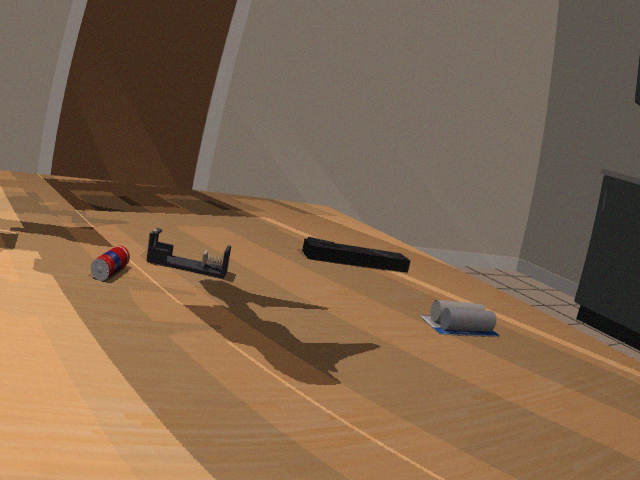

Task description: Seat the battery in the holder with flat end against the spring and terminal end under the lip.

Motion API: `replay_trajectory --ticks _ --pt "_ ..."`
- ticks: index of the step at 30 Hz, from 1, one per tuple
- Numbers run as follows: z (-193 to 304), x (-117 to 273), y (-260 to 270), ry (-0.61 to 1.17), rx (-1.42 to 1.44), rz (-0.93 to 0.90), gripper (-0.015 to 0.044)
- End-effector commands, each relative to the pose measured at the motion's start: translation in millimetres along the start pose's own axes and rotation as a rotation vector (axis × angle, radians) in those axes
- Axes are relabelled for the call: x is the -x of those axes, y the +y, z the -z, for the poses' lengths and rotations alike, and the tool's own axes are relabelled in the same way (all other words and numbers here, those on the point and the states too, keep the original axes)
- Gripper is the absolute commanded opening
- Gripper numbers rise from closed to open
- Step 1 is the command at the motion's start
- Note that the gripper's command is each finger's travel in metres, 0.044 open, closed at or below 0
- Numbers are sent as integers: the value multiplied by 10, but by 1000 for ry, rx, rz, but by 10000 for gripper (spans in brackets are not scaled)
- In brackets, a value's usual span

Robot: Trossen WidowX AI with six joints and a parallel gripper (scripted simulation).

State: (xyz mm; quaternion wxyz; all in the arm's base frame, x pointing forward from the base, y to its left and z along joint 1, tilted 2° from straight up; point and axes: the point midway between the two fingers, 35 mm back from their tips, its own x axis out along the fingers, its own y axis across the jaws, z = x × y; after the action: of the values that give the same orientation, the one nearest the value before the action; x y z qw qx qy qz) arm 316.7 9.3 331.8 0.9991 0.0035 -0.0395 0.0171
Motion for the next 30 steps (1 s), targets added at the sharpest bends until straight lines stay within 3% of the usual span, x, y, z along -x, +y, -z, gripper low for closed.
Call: replay_trajectory --ticks 1,6,11,18,20,30 --pt "42 -15 -6 17 13 2 374" --pt "1124 -171 -160 467 336 -40 246" --pt "2122 101 -297 914 605 -248 246" --pt "2993 942 -367 1402 787 -787 246" --pt "3051 1062 -365 1446 790 -870 246" --pt "3055 1064 -365 1447 790 -872 246"
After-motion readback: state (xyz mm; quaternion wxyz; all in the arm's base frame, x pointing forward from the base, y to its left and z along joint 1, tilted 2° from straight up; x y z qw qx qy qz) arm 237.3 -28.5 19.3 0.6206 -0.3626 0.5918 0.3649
